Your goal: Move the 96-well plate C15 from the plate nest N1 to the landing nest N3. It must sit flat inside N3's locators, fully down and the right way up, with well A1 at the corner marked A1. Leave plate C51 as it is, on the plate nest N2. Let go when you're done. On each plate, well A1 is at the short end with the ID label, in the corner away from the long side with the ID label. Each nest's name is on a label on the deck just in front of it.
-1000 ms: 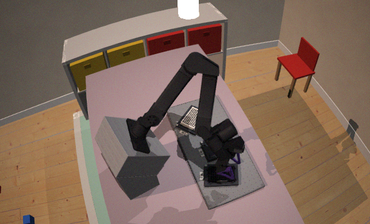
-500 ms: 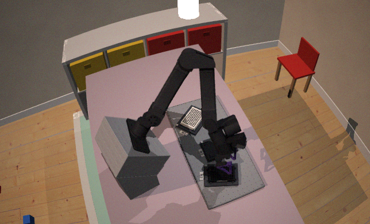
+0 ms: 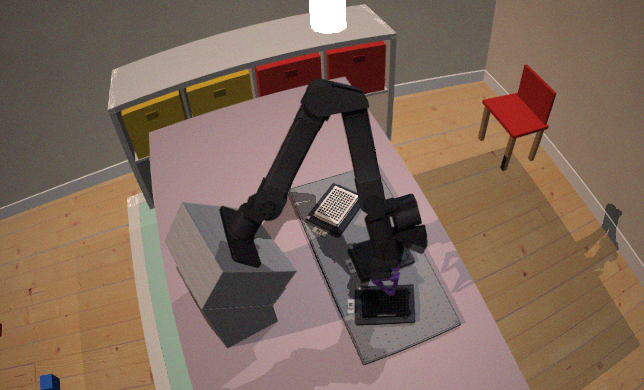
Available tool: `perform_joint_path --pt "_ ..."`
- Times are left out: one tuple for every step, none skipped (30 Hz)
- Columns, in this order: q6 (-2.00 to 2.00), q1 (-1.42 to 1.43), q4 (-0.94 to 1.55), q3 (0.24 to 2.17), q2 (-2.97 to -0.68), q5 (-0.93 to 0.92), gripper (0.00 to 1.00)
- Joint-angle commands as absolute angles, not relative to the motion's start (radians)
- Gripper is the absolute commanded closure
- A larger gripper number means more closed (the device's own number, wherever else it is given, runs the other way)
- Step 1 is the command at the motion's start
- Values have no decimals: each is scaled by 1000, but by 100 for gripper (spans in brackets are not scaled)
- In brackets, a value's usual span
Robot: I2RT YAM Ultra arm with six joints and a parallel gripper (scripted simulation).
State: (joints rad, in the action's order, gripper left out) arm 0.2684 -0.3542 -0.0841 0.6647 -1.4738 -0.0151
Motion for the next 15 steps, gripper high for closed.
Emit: perform_joint_path --pt "231 -329 71 721 -1425 -10 0" --pt "225 -319 105 729 -1416 -7 0" --pt "232 -309 109 723 -1406 1 0" --pt "217 -302 158 740 -1399 -4 0" --pt "210 -293 192 749 -1390 -3 0" --pt "210 -293 192 749 -1390 -3 0" --pt "210 -293 192 749 -1390 -3 0" --pt "215 -299 195 729 -1382 1 0" --pt "215 -305 195 717 -1382 1 0" --pt "199 -280 243 762 -1377 -3 0" --pt "192 -271 276 771 -1368 -3 0" --pt "198 -264 281 766 -1359 1 0" --pt "182 -257 328 784 -1355 -5 0" --pt "175 -249 361 793 -1347 -5 0" --pt "181 -241 367 787 -1335 2 0"
